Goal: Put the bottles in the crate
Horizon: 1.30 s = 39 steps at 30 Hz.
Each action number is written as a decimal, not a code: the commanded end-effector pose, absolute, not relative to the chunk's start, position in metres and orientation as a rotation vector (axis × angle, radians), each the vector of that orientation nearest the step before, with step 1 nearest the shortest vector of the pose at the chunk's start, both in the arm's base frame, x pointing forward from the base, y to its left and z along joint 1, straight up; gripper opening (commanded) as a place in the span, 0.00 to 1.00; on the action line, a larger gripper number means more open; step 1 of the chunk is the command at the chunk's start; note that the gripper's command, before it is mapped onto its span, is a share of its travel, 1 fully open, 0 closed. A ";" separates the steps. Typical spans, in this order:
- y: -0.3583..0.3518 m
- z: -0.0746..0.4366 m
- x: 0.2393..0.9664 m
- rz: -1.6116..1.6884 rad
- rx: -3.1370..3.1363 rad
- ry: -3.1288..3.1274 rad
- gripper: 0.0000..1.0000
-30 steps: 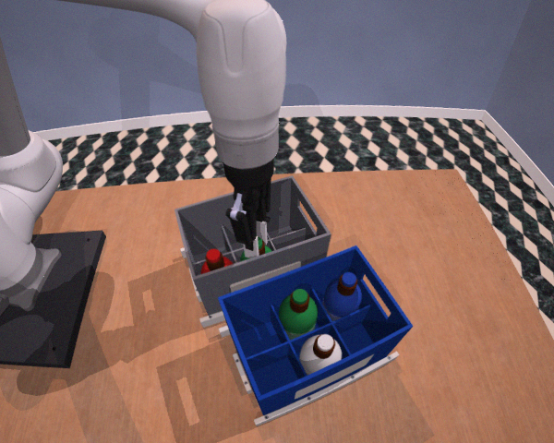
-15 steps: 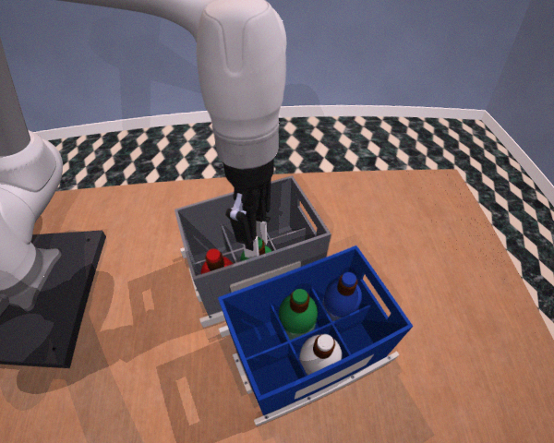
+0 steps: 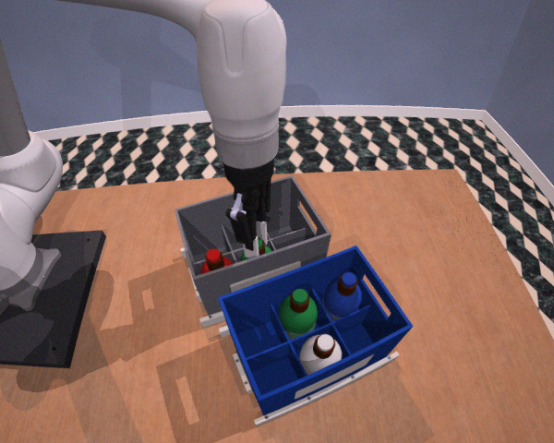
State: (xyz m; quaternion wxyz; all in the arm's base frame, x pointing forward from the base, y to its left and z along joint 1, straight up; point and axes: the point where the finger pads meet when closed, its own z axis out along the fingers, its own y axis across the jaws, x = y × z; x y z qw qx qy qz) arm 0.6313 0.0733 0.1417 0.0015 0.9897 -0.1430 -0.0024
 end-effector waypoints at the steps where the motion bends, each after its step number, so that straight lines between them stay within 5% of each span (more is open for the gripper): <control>1: 0.073 0.142 0.631 -0.007 3.107 -0.449 0.00; 2: 0.073 0.140 0.631 -0.007 3.107 -0.449 0.38; 39: 0.073 0.140 0.631 -0.007 3.107 -0.449 0.38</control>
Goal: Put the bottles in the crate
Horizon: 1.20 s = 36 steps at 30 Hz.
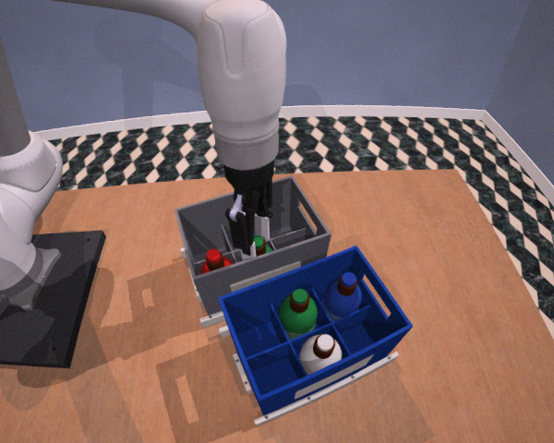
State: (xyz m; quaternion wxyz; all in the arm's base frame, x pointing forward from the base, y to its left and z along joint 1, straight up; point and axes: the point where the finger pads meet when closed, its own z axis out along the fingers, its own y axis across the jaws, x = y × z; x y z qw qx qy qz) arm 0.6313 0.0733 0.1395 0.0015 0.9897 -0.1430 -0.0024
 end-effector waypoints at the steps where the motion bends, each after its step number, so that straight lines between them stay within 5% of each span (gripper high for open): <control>1: 0.073 0.140 0.631 -0.007 3.107 -0.449 0.38; 36: 0.073 0.156 0.631 -0.007 3.107 -0.449 0.38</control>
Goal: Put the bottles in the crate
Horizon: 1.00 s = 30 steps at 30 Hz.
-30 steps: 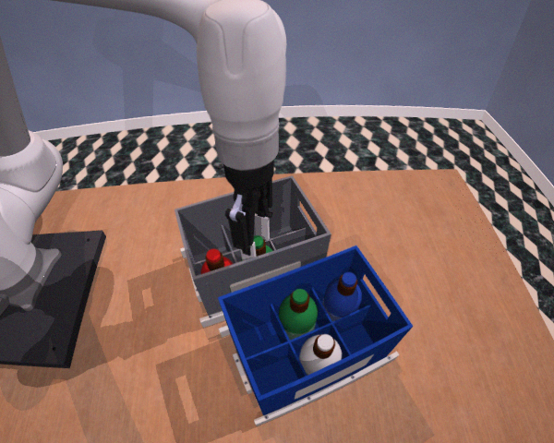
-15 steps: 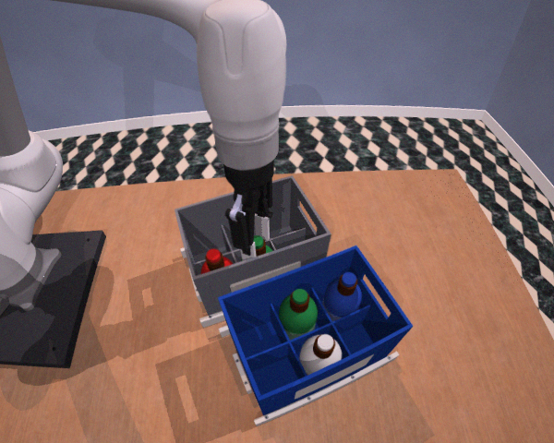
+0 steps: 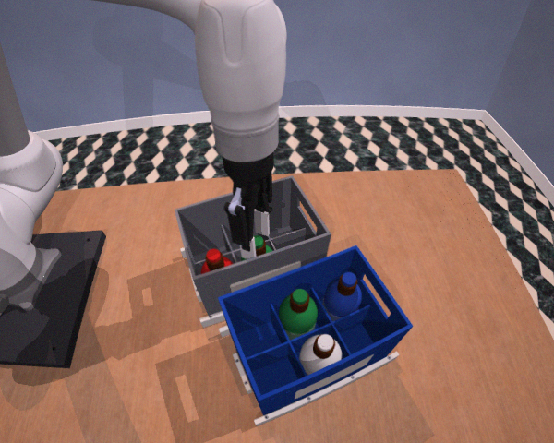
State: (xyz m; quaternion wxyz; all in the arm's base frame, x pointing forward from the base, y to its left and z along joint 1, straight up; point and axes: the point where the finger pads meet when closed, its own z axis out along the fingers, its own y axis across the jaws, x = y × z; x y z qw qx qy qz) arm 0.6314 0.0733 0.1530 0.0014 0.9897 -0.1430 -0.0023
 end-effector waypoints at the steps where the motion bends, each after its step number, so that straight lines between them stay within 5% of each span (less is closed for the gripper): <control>1: 0.073 0.158 0.631 -0.007 3.107 -0.449 0.38; 30: 0.073 0.225 0.632 -0.007 3.107 -0.449 0.38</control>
